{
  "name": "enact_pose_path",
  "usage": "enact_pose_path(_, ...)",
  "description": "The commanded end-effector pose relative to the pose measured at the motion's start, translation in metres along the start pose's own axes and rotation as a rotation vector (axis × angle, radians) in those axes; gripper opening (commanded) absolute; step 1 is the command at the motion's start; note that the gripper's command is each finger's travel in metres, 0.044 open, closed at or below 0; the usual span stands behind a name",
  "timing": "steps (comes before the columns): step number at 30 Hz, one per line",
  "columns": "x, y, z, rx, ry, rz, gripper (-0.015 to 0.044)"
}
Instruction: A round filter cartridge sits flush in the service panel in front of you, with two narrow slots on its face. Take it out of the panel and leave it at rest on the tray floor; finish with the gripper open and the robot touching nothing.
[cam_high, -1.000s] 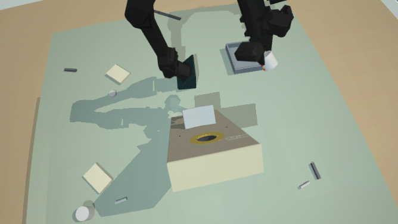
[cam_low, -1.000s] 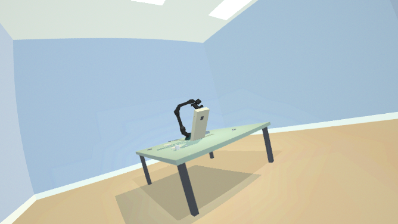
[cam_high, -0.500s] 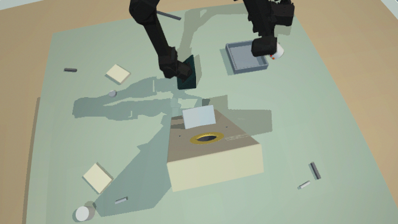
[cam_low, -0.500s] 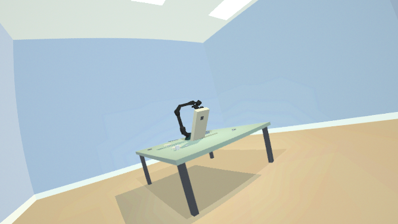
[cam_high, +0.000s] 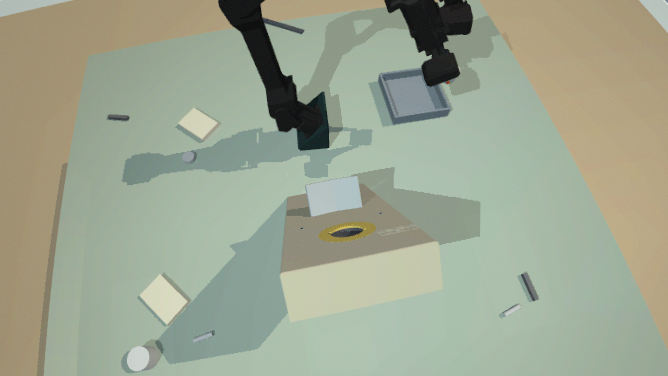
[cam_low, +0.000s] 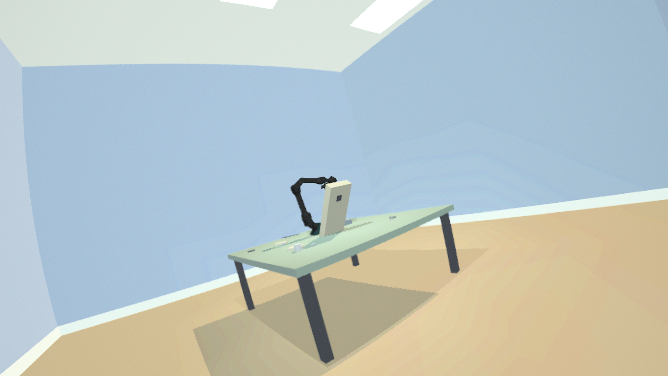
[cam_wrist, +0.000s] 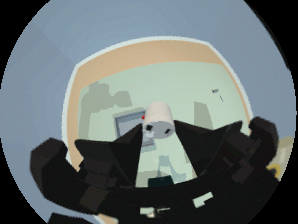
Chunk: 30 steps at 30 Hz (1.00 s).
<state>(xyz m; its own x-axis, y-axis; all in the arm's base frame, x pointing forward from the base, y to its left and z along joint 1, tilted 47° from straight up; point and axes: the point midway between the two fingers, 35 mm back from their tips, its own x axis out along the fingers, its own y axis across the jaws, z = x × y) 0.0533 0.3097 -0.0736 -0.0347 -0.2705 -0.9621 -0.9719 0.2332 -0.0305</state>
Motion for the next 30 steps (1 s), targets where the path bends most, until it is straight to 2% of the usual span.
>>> enact_pose_path(1, 0.011, 0.02, -0.008, -0.066, -0.007, 0.041, 0.0)
enact_pose_path(14, 0.056, 0.076, -0.052, -0.304, 0.001, 0.166, 0.0)
enact_pose_path(20, 0.061, 0.079, -0.057, -0.316, 0.002, 0.172, 0.0)
enact_pose_path(30, 0.108, 0.079, -0.082, -0.316, 0.002, 0.173, 0.0)
